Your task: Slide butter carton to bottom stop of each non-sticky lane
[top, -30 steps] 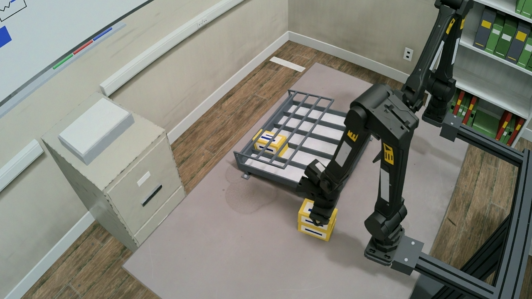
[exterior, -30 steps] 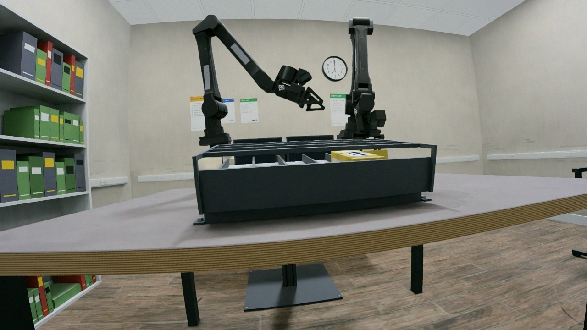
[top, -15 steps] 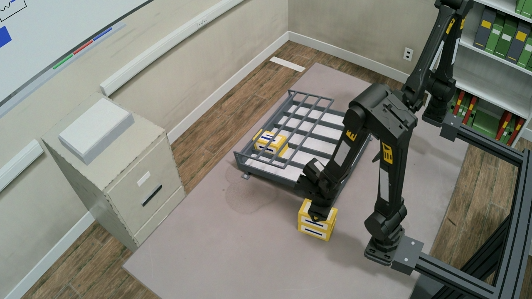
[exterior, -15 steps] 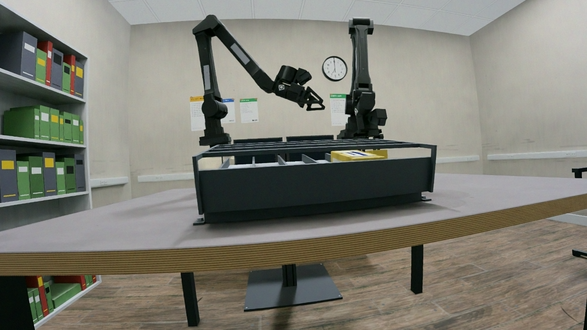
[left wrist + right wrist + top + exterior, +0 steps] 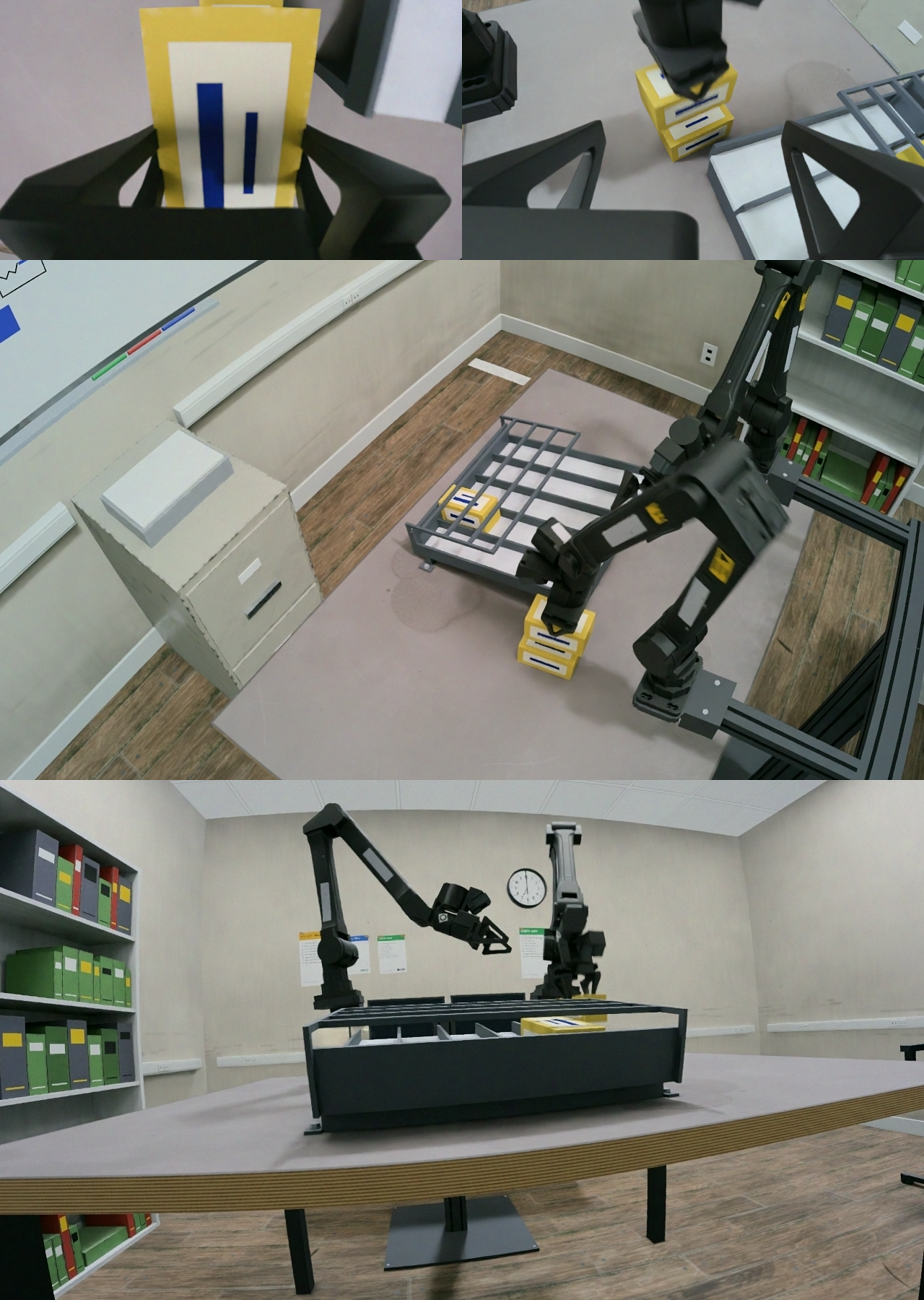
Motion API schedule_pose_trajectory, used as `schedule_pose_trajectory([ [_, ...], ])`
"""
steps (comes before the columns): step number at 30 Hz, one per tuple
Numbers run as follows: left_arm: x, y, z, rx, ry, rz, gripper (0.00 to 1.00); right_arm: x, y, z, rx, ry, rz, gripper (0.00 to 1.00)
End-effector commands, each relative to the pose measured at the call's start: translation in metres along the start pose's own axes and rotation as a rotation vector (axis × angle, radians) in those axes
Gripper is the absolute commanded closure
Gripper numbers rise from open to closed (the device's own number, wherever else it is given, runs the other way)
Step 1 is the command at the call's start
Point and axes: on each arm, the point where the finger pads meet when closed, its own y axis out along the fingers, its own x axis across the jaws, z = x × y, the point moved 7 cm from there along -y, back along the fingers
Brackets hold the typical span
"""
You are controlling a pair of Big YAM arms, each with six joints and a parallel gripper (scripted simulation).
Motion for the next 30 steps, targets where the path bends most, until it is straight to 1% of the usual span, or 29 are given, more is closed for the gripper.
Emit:
schedule_pose_trajectory([
  [1, -0.012, -0.058, -0.031, -0.071, -0.018, 0.029, 0.41, -0.001, 0.002, -0.018, -0.053, 0.016, 0.001, 0.0],
  [7, -0.012, -0.12, -0.042, -0.082, -0.022, 0.036, 0.41, -0.001, 0.002, -0.018, -0.053, 0.016, 0.001, 0.0],
  [9, -0.012, -0.12, -0.042, -0.082, -0.022, 0.036, 0.41, -0.001, 0.002, -0.018, -0.053, 0.016, 0.001, 0.0],
  [11, -0.014, -0.131, -0.046, -0.082, -0.026, 0.038, 0.41, -0.008, 0.001, -0.031, -0.067, 0.009, 0.013, 0.0],
  [14, -0.025, -0.134, -0.053, -0.059, -0.028, 0.036, 0.41, -0.014, -0.012, -0.012, 0.003, -0.046, -0.003, 0.0],
  [16, -0.036, -0.134, -0.059, -0.045, -0.029, 0.039, 0.41, -0.022, -0.023, -0.01, 0.032, -0.079, -0.023, 0.0],
  [20, -0.076, -0.134, -0.08, -0.019, -0.027, 0.05, 0.41, -0.042, -0.057, -0.011, 0.084, -0.138, -0.104, 0.0],
  [24, -0.137, -0.126, -0.1, 0.017, -0.011, 0.057, 0.41, -0.056, -0.097, -0.008, 0.115, -0.162, -0.197, 0.0],
  [26, -0.137, -0.126, -0.1, 0.017, -0.011, 0.057, 0.41, -0.056, -0.097, -0.008, 0.115, -0.162, -0.197, 0.0],
  [27, -0.154, -0.122, -0.104, 0.025, -0.004, 0.056, 0.41, -0.06, -0.107, -0.011, 0.111, -0.162, -0.214, 0.0],
  [30, -0.2, -0.11, -0.108, 0.054, 0.019, 0.058, 0.41, -0.075, -0.14, 0.002, 0.119, -0.136, -0.238, 0.0],
])
